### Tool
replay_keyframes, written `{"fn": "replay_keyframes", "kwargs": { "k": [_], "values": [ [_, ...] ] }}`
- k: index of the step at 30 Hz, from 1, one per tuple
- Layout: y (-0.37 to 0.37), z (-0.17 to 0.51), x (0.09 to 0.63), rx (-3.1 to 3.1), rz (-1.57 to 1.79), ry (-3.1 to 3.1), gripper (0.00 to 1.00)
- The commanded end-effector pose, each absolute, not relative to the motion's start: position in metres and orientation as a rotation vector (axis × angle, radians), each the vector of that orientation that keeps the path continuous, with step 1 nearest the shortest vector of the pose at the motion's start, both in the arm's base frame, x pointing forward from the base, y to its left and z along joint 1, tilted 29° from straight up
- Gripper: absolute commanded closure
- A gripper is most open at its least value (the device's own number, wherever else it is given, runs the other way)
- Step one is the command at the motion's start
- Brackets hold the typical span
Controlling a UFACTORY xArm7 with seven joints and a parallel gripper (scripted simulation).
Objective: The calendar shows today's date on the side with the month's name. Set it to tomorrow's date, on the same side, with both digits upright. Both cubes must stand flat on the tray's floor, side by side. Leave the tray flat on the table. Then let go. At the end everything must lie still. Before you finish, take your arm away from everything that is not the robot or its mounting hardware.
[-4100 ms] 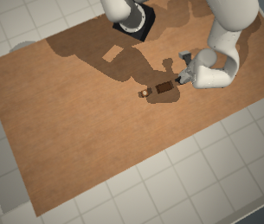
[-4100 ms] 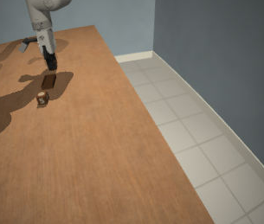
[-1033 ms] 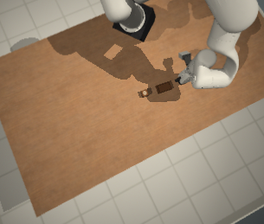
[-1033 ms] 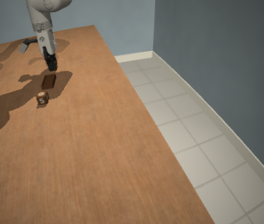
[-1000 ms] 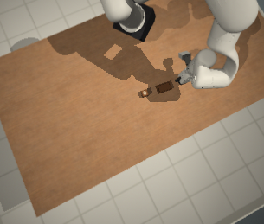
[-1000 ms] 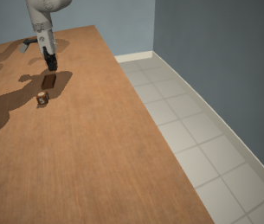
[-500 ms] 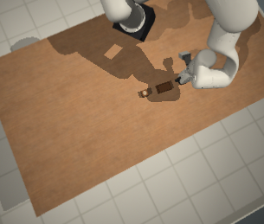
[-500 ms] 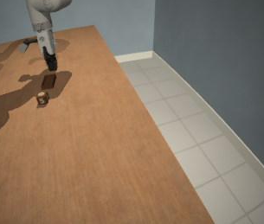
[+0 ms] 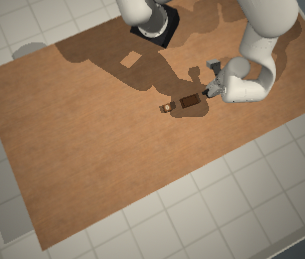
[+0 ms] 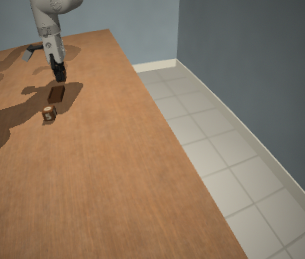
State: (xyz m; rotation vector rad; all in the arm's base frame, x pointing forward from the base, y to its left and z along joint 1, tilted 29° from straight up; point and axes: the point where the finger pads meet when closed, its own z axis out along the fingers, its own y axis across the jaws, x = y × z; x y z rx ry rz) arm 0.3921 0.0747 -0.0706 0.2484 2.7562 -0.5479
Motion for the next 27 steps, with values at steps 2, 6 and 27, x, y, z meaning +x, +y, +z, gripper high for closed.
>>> {"fn": "replay_keyframes", "kwargs": {
  "k": [2,6,27],
  "values": [
    [0.0757,-0.0698,0.3928,0.247,-0.545,2.755,0.67],
    [0.0757,-0.0698,0.3928,0.247,-0.545,2.755,0.63],
    [0.0757,-0.0698,0.3928,0.247,-0.545,2.755,0.51]
  ]
}}
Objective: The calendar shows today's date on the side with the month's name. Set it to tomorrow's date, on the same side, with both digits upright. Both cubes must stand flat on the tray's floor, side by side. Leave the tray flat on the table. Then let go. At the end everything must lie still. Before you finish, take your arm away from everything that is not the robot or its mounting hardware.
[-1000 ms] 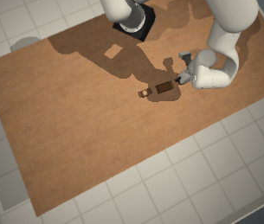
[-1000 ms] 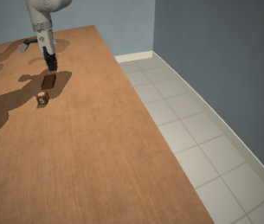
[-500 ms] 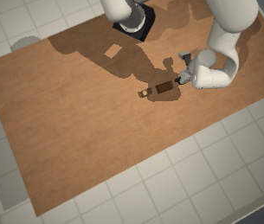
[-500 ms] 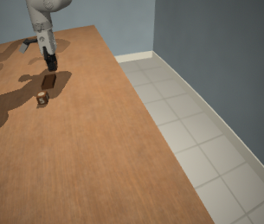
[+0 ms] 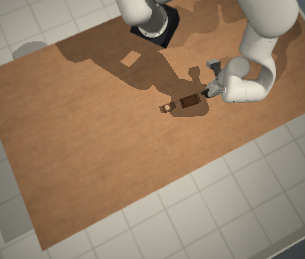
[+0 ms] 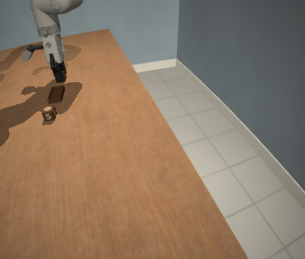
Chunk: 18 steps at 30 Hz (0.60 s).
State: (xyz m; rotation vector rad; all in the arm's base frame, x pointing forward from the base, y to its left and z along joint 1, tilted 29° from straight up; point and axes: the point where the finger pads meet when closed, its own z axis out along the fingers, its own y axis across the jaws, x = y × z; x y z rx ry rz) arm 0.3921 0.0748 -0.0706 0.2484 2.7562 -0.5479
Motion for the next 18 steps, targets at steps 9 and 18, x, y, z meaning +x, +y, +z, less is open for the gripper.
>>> {"fn": "replay_keyframes", "kwargs": {
  "k": [9,18],
  "values": [
    [0.083,-0.054,0.388,0.247,-0.545,2.755,0.51],
    [0.097,-0.022,0.378,0.247,-0.545,2.755,0.51]
  ]
}}
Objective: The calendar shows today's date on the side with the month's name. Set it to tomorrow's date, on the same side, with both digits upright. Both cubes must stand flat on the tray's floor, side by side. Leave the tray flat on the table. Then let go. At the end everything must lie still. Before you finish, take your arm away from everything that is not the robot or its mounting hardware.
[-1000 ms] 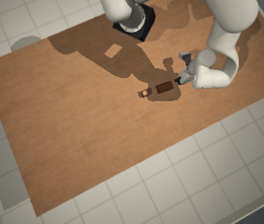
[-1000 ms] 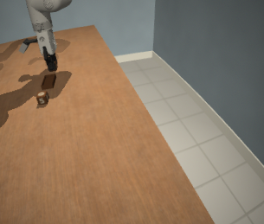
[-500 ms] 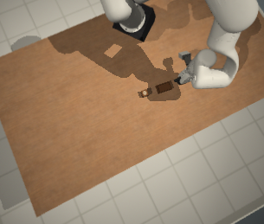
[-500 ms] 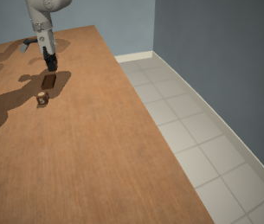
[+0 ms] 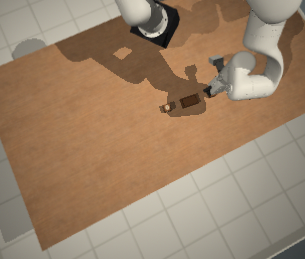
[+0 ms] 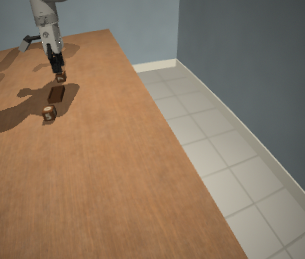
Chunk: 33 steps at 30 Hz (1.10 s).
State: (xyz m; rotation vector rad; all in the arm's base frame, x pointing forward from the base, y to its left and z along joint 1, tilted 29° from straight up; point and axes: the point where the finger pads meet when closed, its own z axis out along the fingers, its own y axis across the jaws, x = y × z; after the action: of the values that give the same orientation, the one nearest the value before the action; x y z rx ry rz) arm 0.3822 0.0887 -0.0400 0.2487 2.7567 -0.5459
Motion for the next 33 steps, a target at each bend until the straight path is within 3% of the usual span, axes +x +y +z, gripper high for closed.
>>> {"fn": "replay_keyframes", "kwargs": {
  "k": [1,15,16,33],
  "values": [
    [0.099,-0.018,0.376,0.247,-0.545,2.755,0.51],
    [0.111,0.009,0.368,0.247,-0.545,2.755,0.51],
    [0.111,0.009,0.368,0.247,-0.545,2.755,0.00],
    [0.111,0.009,0.368,0.247,-0.545,2.755,0.00]
  ]
}}
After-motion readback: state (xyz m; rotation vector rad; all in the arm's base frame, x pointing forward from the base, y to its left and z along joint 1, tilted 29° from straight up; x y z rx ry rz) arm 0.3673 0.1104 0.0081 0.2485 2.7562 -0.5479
